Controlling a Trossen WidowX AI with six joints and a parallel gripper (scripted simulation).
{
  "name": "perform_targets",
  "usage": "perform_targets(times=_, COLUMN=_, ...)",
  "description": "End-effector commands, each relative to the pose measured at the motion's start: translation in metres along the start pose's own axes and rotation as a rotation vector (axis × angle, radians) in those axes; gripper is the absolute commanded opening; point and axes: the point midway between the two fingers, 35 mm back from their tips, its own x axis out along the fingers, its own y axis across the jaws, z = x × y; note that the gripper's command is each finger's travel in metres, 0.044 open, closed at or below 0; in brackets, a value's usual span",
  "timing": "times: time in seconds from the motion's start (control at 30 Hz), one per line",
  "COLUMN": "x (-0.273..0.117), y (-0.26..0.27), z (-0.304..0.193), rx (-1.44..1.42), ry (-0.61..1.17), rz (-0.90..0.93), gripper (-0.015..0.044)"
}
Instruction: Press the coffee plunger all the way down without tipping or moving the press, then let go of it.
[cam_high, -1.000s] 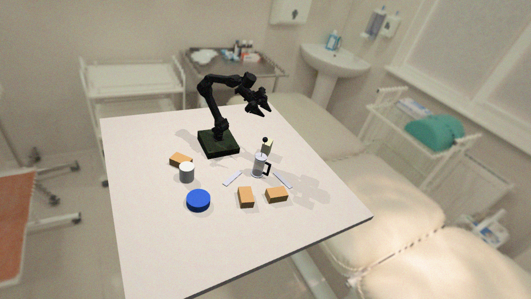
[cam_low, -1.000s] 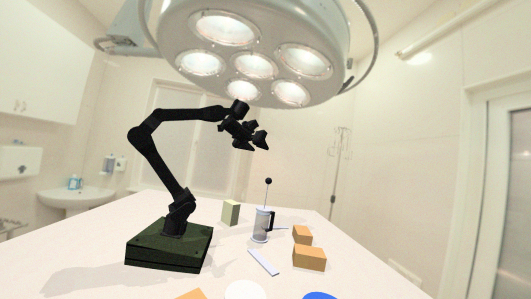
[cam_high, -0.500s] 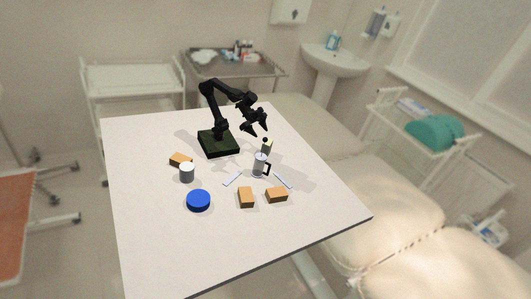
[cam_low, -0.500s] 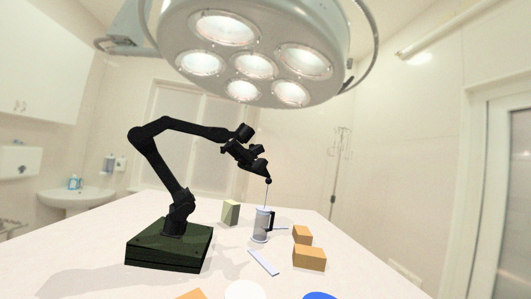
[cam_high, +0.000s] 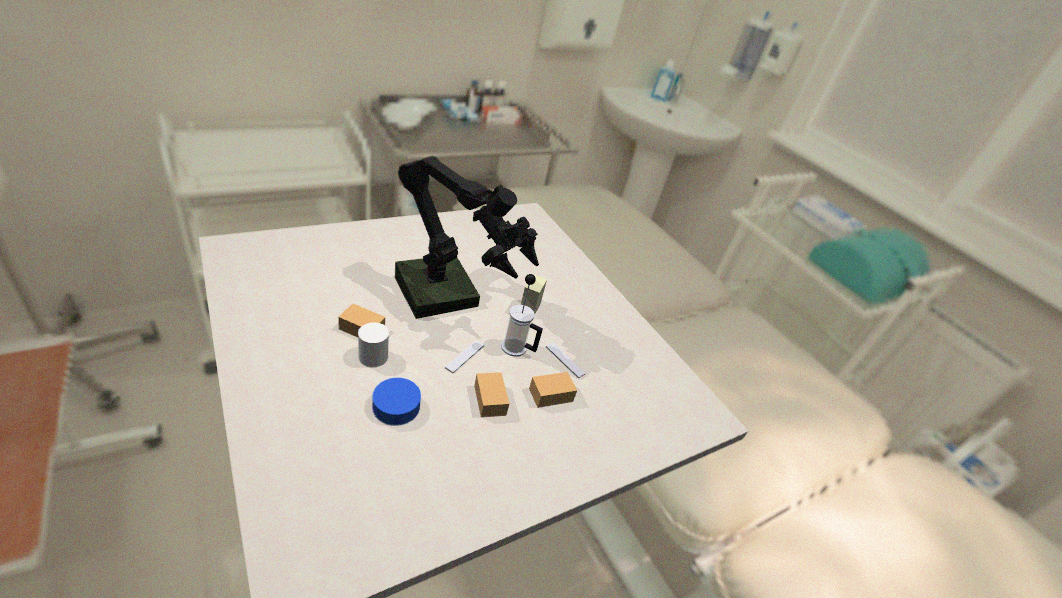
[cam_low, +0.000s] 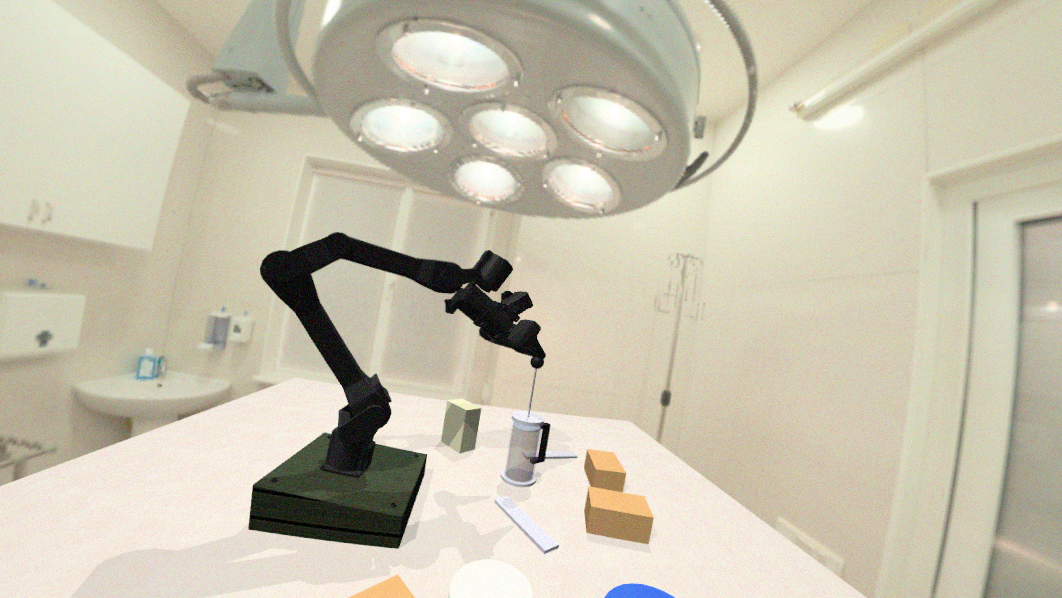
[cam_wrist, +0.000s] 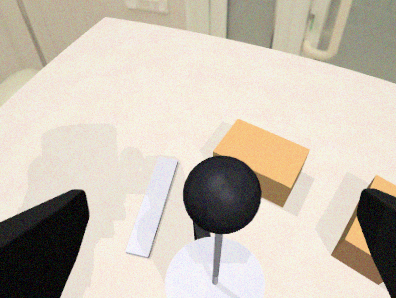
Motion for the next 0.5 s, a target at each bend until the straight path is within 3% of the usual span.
perform_targets(times=0.0, x=0.010, y=0.000, z=-0.003, rx=0.004, ry=0.009, rz=-0.003, gripper=0.0440)
perform_targets(times=0.4, x=0.027, y=0.000, z=-0.004, rx=0.004, ry=0.008, rz=-0.002, gripper=0.0440)
perform_targets(times=0.47, x=0.027, y=0.000, z=-0.004, rx=0.004, ry=0.008, rz=-0.002, gripper=0.0387)
